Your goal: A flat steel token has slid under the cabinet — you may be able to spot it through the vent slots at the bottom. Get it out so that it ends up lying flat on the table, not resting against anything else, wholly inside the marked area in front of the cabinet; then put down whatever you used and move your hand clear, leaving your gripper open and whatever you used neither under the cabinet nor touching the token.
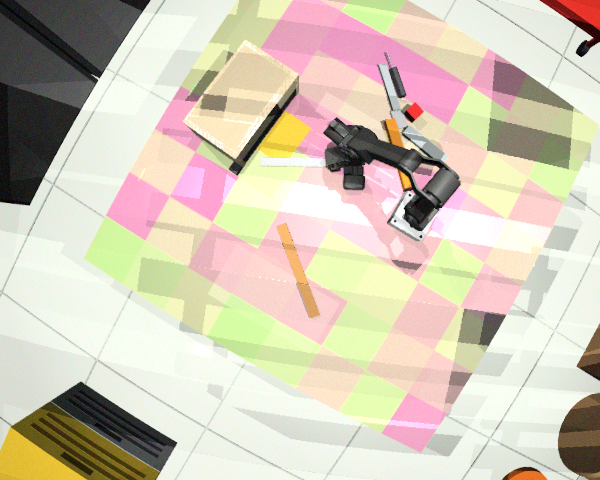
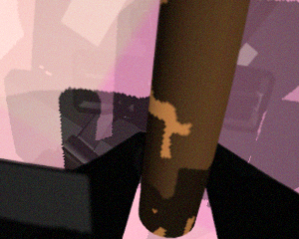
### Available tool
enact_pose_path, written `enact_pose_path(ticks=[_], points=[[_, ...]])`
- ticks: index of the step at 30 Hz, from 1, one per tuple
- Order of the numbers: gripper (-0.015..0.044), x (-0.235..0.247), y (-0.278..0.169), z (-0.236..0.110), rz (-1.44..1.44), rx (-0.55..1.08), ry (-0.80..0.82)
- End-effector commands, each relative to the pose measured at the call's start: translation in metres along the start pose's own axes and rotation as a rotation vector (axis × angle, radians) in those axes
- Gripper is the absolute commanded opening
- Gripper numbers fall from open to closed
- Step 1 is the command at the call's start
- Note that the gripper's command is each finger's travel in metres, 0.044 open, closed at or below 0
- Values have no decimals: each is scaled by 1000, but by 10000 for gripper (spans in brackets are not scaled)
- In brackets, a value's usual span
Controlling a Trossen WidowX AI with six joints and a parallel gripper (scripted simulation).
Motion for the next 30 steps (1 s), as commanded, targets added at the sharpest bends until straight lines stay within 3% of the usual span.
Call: enact_pose_path(ticks=[1, 30], points=[[0, -3, -4, 0, 0, -2, -2], [0, -21, -26, 0, 0, 0, -4]])
Point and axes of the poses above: the point midway between the two fingers, 35 mm back from their tips, its own z axis out along the fingers, its own x axis across the jaws, y = z × x, the point moved 6 cm from there along -z, back along the fingers, and after that the axes turned 10 degrees about -z, right-handed, at the moved point
